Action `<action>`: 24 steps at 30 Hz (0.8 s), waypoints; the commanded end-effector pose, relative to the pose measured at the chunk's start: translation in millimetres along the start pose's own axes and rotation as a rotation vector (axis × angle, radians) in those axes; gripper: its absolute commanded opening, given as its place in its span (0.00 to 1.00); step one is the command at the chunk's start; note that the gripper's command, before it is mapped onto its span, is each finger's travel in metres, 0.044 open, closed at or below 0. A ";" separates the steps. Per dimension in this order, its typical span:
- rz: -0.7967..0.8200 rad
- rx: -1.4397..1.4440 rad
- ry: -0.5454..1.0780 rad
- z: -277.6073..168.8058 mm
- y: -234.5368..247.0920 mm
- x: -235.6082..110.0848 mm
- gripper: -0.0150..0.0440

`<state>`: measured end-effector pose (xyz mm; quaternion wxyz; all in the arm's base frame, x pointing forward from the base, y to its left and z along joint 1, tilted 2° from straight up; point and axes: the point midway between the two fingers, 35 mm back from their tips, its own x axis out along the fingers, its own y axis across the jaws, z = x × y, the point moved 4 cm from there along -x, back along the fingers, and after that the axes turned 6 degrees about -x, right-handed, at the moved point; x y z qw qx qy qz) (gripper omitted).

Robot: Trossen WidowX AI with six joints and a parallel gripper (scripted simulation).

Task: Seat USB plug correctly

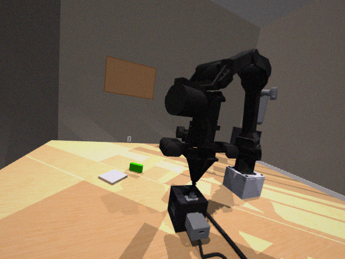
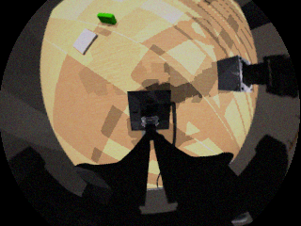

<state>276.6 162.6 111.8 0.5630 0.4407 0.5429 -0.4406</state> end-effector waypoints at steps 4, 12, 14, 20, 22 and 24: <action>-0.002 -0.003 -0.001 0.3 -0.4 1.7 0.25; -0.002 -0.003 -0.001 0.3 -0.4 2.7 0.25; -0.002 -0.003 -0.001 0.3 -0.4 2.9 0.25; -0.002 -0.003 -0.001 0.3 -0.4 3.6 0.25; -0.002 -0.003 -0.001 0.3 -0.4 3.9 0.25; -0.002 -0.003 -0.001 0.3 -0.4 4.1 0.25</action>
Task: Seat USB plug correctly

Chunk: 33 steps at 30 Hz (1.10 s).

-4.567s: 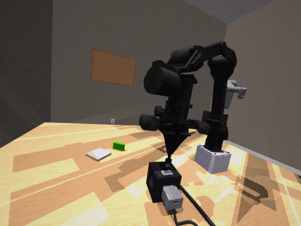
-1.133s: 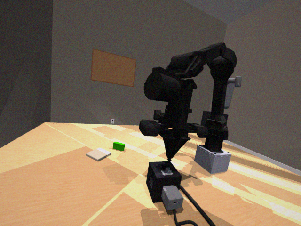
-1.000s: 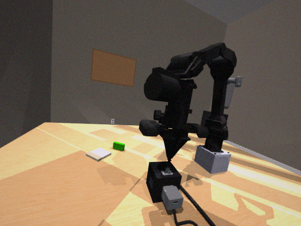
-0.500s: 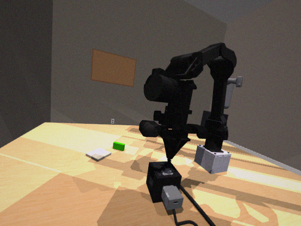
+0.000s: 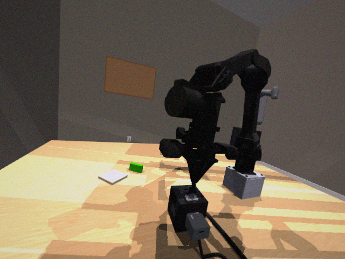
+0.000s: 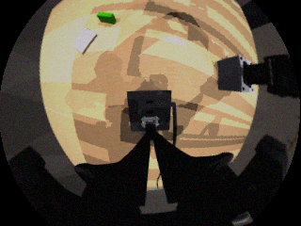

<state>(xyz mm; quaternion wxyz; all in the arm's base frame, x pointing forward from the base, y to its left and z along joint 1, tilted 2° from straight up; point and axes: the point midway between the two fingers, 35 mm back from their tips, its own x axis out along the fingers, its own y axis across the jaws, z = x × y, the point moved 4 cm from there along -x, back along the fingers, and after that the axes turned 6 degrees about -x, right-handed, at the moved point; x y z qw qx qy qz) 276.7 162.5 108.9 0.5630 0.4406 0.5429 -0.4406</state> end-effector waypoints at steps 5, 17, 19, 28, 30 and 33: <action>-0.002 -0.003 -0.001 0.3 -0.4 1.8 0.25; -0.002 -0.003 -0.001 0.3 -0.4 3.3 0.25; -0.002 -0.003 -0.001 0.3 -0.4 3.5 0.25; -0.002 -0.003 -0.001 0.3 -0.4 4.6 0.25; -0.002 -0.003 -0.001 0.3 -0.4 4.8 0.25; -0.002 -0.003 -0.001 0.3 -0.4 5.2 0.25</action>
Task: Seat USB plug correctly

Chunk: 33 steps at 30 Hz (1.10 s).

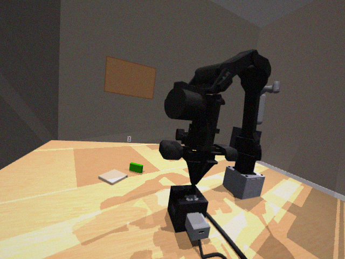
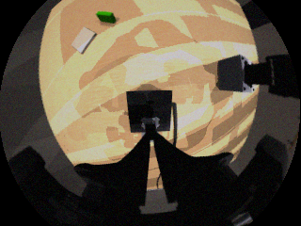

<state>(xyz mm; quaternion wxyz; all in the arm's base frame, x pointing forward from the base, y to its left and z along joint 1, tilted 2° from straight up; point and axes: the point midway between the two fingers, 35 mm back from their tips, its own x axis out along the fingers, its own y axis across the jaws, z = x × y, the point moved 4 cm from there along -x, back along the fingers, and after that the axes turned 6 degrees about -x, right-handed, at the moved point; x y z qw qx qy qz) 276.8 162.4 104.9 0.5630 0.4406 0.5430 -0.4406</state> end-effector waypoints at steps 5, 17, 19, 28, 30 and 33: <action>-0.002 -0.003 -0.001 0.3 -0.4 1.8 0.25; -0.002 -0.003 -0.001 0.3 -0.4 3.2 0.25; -0.002 -0.003 -0.001 0.3 -0.4 3.5 0.25; -0.002 -0.003 -0.001 0.3 -0.4 4.6 0.25; -0.002 -0.003 -0.001 0.3 -0.4 4.8 0.25; -0.002 -0.003 -0.001 0.3 -0.4 5.2 0.25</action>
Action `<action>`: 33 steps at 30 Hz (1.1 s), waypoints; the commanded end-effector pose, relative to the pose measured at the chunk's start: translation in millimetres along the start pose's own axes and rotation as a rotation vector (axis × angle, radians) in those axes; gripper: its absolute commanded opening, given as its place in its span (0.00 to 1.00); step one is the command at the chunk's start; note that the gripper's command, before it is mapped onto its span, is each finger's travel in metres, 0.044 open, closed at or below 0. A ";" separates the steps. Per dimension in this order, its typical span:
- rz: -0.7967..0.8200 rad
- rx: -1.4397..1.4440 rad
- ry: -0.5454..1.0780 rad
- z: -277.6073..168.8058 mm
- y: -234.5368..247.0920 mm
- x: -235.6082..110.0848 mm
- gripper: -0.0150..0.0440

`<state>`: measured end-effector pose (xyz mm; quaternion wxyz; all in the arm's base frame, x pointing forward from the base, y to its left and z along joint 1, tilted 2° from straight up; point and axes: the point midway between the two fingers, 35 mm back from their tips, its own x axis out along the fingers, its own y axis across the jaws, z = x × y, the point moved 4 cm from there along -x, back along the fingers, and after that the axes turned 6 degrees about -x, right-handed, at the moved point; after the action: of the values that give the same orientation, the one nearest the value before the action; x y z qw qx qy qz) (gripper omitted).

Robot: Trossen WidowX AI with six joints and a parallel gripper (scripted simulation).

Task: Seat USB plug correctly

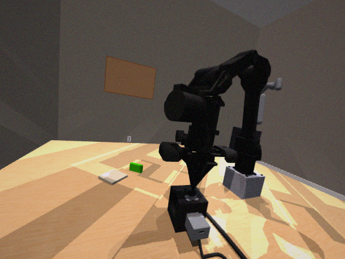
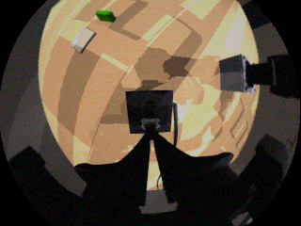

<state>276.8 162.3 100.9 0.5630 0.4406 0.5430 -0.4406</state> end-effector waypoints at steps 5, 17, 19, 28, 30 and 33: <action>-0.002 -0.003 -0.001 0.3 -0.4 1.8 0.25; -0.002 -0.003 -0.001 0.3 -0.4 3.2 0.25; -0.002 -0.003 -0.001 0.3 -0.4 3.5 0.25; -0.002 -0.003 -0.001 0.3 -0.4 4.6 0.25; -0.002 -0.003 -0.001 0.3 -0.4 4.8 0.25; -0.002 -0.003 -0.001 0.3 -0.4 5.2 0.25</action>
<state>276.9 162.2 97.3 0.5630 0.4406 0.5430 -0.4406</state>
